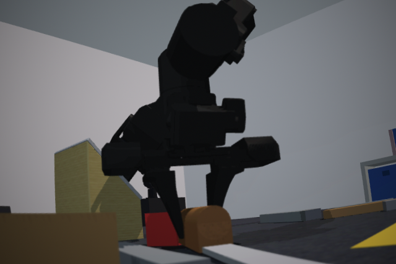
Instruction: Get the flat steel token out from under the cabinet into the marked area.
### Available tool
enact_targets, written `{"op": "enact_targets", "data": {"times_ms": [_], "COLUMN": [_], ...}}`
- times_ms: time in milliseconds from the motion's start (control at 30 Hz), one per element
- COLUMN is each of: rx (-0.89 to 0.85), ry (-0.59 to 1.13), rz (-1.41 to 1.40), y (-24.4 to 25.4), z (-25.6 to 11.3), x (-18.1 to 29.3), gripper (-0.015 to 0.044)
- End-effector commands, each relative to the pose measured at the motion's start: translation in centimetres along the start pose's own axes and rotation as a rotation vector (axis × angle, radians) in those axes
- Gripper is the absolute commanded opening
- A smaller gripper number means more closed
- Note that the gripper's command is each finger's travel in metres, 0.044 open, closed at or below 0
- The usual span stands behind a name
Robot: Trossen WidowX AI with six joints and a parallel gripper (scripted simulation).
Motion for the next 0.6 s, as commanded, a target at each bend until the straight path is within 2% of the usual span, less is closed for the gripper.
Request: {"op": "enact_targets", "data": {"times_ms": [0, 567], "rx": [0.004, 0.005], "ry": [-0.005, -0.006], "rz": [0.006, 0.006], "y": [-0.7, -2.5], "z": [-0.1, -0.1], "x": [-0.3, -1.1], "gripper": [0.0, 0.0]}}
Point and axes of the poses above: the point midway between the two fingers, 35 mm back from their tips, its own z axis out along the fingers, its own y axis across the jaws, x = y × z, the point moved 6 cm from there along -z, back along the fingers, and after that the axes turned 8 degrees about z, right-handed, at the moved point
